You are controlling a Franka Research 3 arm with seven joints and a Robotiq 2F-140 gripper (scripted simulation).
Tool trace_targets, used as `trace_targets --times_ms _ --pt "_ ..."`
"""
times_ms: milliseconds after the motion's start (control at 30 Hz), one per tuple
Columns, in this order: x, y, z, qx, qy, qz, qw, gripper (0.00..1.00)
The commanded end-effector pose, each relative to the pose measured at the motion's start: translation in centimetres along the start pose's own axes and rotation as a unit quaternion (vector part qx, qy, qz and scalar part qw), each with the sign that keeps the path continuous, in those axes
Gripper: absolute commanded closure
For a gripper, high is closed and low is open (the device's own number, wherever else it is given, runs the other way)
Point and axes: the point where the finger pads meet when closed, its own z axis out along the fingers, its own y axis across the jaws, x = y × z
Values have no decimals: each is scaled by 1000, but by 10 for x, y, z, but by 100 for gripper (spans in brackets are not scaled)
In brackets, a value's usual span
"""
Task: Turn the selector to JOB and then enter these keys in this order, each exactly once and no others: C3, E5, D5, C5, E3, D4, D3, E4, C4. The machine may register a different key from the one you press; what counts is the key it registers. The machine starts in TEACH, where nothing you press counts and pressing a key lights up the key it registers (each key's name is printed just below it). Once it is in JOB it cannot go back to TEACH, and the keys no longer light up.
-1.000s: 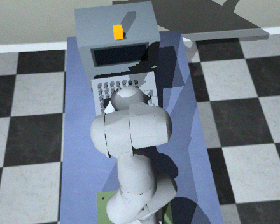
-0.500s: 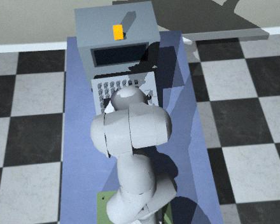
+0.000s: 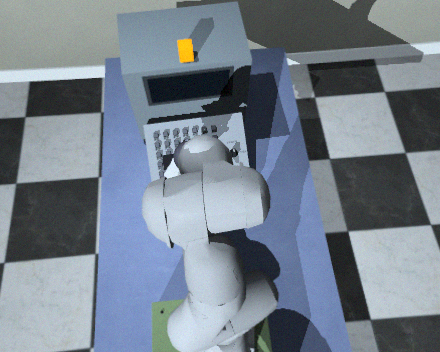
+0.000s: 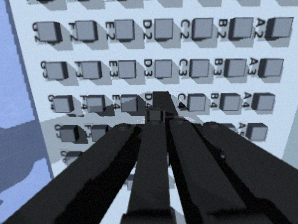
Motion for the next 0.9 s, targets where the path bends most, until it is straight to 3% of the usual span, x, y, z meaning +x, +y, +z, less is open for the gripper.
trace_targets --times_ms 0,867 --pt "1 2 0 -3 1 0 1000 90" --pt "1 2 -5 -3 1 0 1000 90"
